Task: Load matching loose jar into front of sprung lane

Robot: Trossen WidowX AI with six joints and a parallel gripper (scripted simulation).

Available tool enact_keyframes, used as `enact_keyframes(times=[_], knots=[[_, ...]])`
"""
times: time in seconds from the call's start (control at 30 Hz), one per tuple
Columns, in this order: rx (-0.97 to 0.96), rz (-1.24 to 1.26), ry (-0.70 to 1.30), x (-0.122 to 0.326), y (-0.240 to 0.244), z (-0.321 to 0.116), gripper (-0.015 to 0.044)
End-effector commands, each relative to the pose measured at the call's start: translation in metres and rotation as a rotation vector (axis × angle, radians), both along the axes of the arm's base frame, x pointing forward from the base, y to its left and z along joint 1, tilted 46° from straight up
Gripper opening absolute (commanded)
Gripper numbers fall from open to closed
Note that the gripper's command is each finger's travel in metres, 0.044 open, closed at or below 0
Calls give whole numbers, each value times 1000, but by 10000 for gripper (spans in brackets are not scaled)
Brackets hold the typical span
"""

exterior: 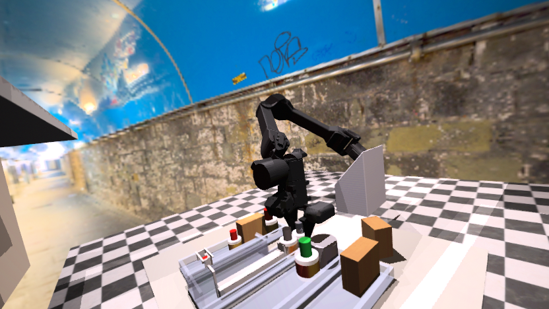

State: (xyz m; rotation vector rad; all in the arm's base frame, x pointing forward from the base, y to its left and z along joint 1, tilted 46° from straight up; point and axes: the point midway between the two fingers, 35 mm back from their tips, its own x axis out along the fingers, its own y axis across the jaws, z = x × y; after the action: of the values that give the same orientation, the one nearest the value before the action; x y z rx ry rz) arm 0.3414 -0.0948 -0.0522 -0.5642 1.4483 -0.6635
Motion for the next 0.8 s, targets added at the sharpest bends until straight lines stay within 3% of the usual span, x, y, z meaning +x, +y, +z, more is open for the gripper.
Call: enact_keyframes(times=[0.0, 0.77], knots=[[-7, 1, -8, 1, -1, 1, 0], [-7, 1, -8, -4, 0, 0, 0]])
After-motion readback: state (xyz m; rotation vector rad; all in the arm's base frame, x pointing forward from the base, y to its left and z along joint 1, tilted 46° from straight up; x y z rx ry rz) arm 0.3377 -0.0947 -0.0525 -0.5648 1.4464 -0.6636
